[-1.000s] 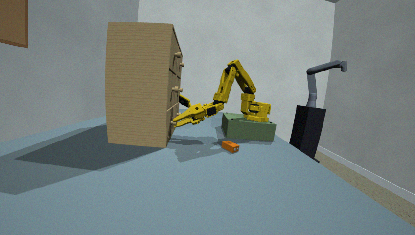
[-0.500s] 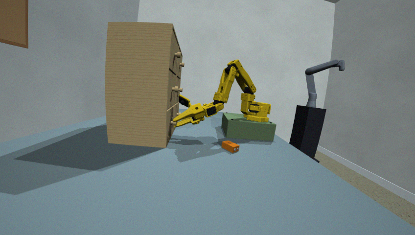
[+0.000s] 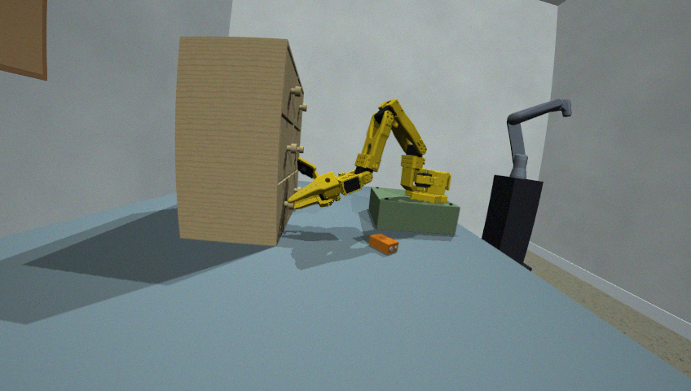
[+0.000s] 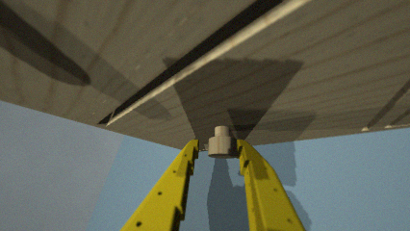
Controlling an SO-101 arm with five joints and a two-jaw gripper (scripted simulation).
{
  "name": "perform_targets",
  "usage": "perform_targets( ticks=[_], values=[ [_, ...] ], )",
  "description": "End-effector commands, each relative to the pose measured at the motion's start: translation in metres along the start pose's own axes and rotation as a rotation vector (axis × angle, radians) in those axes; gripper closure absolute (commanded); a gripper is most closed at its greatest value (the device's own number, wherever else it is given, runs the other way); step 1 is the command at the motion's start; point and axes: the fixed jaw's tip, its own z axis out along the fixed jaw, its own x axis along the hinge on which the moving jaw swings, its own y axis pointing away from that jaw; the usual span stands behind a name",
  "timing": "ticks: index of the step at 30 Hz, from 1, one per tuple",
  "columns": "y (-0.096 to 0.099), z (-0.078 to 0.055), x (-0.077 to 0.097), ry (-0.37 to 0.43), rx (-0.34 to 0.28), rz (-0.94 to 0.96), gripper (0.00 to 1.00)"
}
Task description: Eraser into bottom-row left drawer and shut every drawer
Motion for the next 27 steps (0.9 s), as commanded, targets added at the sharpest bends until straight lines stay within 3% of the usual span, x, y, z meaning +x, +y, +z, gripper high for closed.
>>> perform_targets(
  ticks=[1,20,27],
  values=[
    [0.0013,0.0000,-0.0046,-0.011,-0.002,0.013,0.88],
    [0.0013,0.0000,-0.0046,-0.011,-0.002,0.013,1.00],
    [0.0013,0.0000,-0.0046,-0.011,-0.002,0.013,1.00]
  ],
)
